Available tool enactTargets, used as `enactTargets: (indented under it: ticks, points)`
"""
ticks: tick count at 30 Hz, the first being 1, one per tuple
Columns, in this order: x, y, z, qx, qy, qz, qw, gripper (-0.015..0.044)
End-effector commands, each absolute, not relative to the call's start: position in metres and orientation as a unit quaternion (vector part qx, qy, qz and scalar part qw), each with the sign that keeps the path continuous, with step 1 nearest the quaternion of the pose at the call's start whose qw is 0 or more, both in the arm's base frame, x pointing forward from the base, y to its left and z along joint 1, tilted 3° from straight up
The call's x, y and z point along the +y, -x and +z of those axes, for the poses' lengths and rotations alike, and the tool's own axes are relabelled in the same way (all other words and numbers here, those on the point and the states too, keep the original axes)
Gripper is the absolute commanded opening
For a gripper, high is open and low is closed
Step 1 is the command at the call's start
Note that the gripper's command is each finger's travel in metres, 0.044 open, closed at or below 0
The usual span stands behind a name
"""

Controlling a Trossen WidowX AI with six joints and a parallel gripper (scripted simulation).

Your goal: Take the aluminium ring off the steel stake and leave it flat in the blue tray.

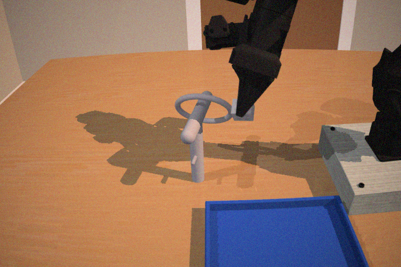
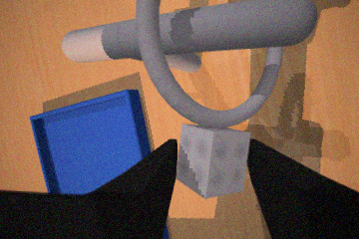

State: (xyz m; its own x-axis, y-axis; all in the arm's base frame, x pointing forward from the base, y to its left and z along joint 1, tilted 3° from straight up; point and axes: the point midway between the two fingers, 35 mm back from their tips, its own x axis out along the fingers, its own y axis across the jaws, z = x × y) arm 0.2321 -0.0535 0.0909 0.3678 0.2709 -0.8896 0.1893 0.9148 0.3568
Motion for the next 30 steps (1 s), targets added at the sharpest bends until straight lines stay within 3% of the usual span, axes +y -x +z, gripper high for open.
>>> enactTargets:
  ticks: [1, 30]
  points:
    - [-0.057, -0.232, 0.095, 0.559, -0.206, 0.027, 0.803, 0.0]
    - [-0.076, -0.228, 0.098, 0.559, -0.205, 0.027, 0.803, 0.0]
